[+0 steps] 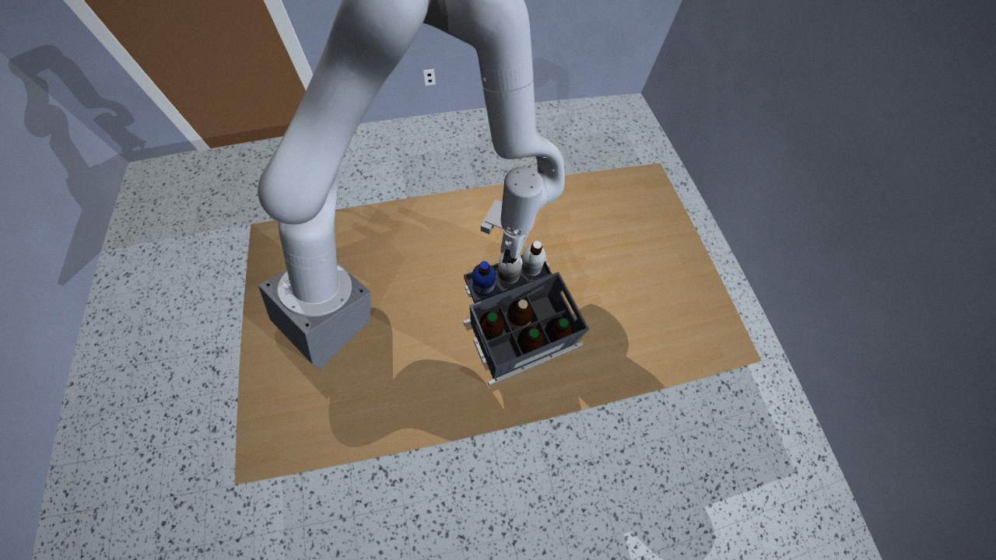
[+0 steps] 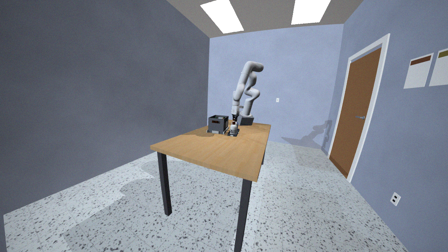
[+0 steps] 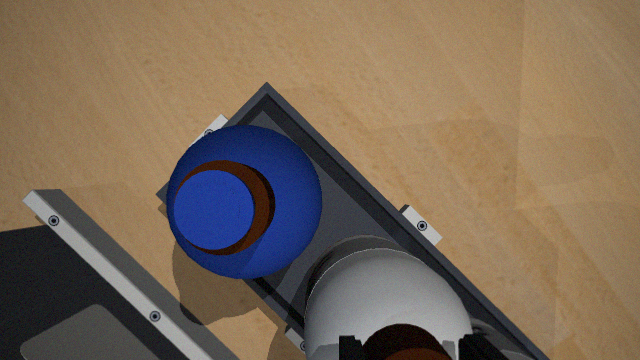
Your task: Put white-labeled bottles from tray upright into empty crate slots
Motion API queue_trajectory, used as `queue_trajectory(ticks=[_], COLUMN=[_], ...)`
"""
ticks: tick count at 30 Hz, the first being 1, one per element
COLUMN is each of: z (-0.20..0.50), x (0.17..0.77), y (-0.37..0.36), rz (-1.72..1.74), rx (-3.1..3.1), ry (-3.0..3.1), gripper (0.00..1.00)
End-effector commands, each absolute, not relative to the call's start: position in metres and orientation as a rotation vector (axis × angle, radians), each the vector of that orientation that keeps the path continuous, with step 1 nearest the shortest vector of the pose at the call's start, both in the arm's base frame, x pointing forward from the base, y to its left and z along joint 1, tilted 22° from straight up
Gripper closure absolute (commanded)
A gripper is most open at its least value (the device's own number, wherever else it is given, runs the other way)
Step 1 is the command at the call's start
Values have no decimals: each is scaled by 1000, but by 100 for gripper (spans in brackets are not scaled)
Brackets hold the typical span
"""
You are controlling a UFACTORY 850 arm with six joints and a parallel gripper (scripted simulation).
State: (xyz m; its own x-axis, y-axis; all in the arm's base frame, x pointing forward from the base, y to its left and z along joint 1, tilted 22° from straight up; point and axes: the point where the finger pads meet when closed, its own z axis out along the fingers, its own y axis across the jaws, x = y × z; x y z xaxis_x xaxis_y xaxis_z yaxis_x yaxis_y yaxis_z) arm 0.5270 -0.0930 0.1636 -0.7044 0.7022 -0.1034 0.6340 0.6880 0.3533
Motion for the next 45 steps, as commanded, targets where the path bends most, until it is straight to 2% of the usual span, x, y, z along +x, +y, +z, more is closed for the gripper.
queue_trajectory(ticks=[1, 45], z=[167, 197], x=[527, 516], y=[-94, -99], rz=[431, 431], rx=[1073, 1073], ry=[2667, 2667], gripper=[100, 100])
